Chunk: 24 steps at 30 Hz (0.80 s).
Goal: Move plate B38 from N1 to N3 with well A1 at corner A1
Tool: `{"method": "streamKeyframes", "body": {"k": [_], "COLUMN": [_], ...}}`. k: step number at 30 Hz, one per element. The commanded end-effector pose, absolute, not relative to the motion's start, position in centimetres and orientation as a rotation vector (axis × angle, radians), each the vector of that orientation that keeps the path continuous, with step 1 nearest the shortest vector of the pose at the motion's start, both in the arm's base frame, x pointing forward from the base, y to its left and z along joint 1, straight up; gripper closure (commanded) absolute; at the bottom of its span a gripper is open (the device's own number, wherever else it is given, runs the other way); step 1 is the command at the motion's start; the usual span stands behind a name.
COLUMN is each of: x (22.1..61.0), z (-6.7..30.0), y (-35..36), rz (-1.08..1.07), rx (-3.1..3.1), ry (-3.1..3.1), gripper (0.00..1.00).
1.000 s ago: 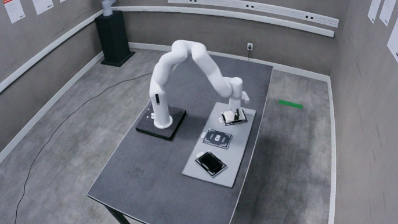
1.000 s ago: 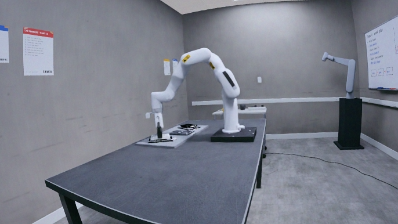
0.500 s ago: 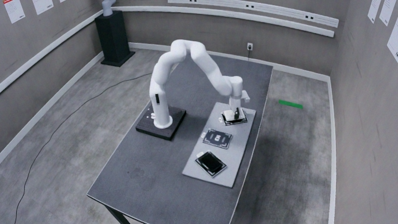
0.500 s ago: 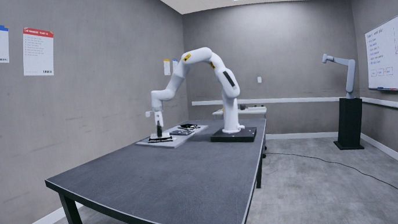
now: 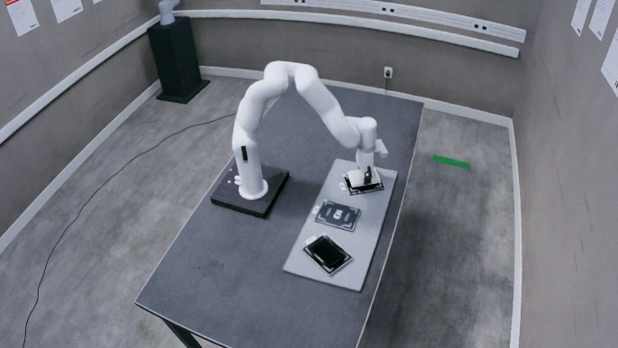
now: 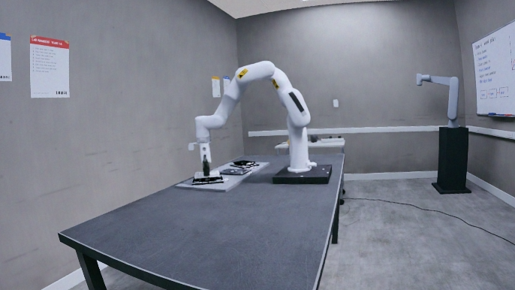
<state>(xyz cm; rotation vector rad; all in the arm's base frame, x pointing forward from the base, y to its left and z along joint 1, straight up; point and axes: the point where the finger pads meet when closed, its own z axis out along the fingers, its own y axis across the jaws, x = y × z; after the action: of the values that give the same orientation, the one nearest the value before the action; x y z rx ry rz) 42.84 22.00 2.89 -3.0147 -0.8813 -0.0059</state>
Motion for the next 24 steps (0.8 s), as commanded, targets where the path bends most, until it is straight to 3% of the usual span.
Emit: {"method": "streamKeyframes", "body": {"k": [1,24], "x": [43.0,42.9], "z": [3.2,6.7], "y": [22.1,22.0], "rz": [-0.011,-0.011], "rx": [-3.013,-3.013], "ry": [-0.881,-0.881], "gripper": [1.00,1.00]}}
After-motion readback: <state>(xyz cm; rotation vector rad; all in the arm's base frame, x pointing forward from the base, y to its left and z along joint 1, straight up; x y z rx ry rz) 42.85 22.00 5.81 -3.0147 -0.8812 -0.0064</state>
